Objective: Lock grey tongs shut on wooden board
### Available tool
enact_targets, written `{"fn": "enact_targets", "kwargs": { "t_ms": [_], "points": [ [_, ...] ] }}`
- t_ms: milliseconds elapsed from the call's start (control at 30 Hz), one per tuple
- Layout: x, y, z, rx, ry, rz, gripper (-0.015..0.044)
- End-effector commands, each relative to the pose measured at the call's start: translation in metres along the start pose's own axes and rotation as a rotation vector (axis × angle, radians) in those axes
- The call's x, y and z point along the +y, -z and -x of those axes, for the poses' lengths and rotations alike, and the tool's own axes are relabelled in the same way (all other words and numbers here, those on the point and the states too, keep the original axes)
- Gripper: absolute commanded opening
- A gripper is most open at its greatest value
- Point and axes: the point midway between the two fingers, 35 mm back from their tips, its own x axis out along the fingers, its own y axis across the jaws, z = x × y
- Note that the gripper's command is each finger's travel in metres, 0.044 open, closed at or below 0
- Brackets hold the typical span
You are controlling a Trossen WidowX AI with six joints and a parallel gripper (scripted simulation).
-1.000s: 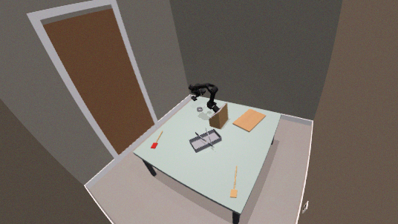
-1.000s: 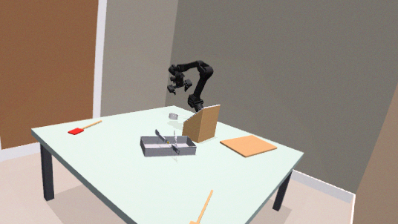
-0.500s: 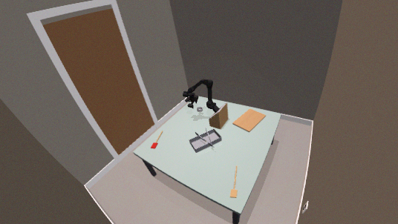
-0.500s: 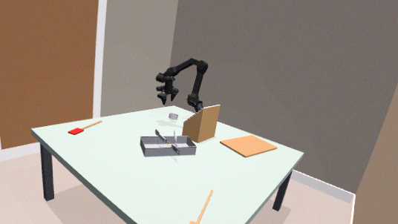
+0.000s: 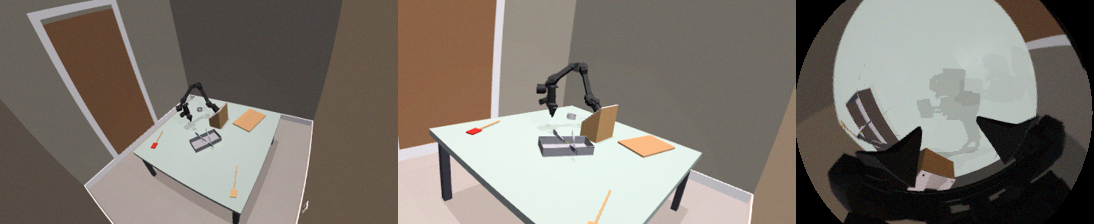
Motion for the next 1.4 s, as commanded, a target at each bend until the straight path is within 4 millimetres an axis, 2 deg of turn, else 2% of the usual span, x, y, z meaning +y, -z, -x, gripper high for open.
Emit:
{"fn": "enact_targets", "kwargs": {
  "t_ms": [0, 200, 367, 533, 733, 833, 1167, 1367],
  "points": [
    [0.067, -0.02, -0.01, 0.031, -0.037, 0.302, 0.044],
    [0.152, -0.026, -0.017, 0.055, -0.044, 0.659, 0.044],
    [0.222, -0.014, -0.019, 0.061, -0.032, 0.956, 0.044],
    [0.288, 0.011, -0.02, 0.056, 0.009, 1.24, 0.044],
    [0.357, 0.058, -0.021, 0.043, 0.108, 1.578, 0.044],
    [0.37, 0.07, -0.021, 0.04, 0.133, 1.648, 0.044],
    [0.367, 0.068, -0.021, 0.04, 0.133, 1.648, 0.044],
    [0.368, 0.067, -0.028, 0.039, 0.132, 1.648, 0.044]
  ]
}}
